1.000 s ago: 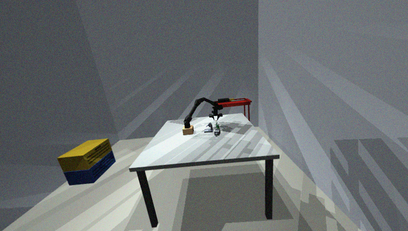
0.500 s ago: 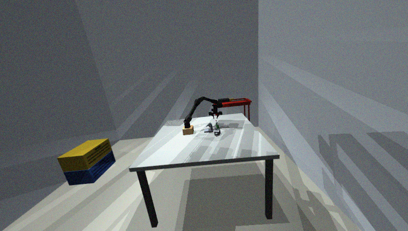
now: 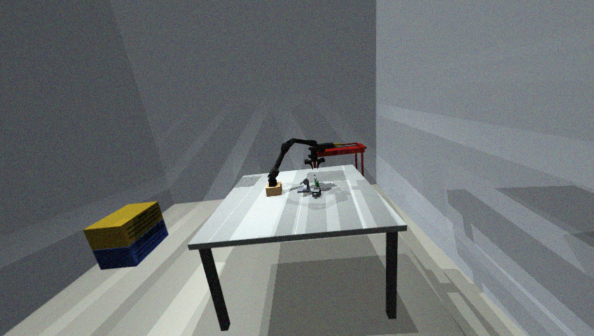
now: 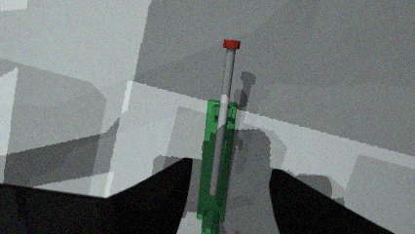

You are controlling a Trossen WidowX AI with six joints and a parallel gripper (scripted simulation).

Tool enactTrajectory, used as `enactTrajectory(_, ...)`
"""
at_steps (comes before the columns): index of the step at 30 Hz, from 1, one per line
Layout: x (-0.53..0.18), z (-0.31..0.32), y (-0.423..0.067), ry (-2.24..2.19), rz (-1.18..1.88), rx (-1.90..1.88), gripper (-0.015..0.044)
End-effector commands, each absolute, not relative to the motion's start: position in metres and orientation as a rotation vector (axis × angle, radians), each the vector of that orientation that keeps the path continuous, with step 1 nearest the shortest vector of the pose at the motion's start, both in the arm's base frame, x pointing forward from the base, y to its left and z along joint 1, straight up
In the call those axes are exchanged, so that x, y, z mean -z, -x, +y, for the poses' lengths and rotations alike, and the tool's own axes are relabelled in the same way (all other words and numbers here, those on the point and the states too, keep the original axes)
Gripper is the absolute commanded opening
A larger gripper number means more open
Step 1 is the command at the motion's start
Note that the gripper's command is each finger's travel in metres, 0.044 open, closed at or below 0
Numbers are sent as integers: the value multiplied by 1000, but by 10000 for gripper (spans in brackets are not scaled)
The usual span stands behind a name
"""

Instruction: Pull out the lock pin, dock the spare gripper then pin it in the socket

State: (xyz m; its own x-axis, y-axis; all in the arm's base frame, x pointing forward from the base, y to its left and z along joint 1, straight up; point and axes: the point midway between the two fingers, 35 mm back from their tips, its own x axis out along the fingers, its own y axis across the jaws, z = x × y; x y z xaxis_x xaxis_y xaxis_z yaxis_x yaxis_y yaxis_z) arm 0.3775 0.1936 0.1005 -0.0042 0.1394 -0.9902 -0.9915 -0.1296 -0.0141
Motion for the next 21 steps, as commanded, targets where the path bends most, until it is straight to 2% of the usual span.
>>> enactTrajectory(1,-110,187,-376,1223,1031,-1362,180)
enactTrajectory(6,-97,188,-378,1223,1031,-1362,180)
enactTrajectory(12,-42,188,-378,1223,1031,-1362,180)
enactTrajectory(21,-33,189,-378,1223,1031,-1362,180)
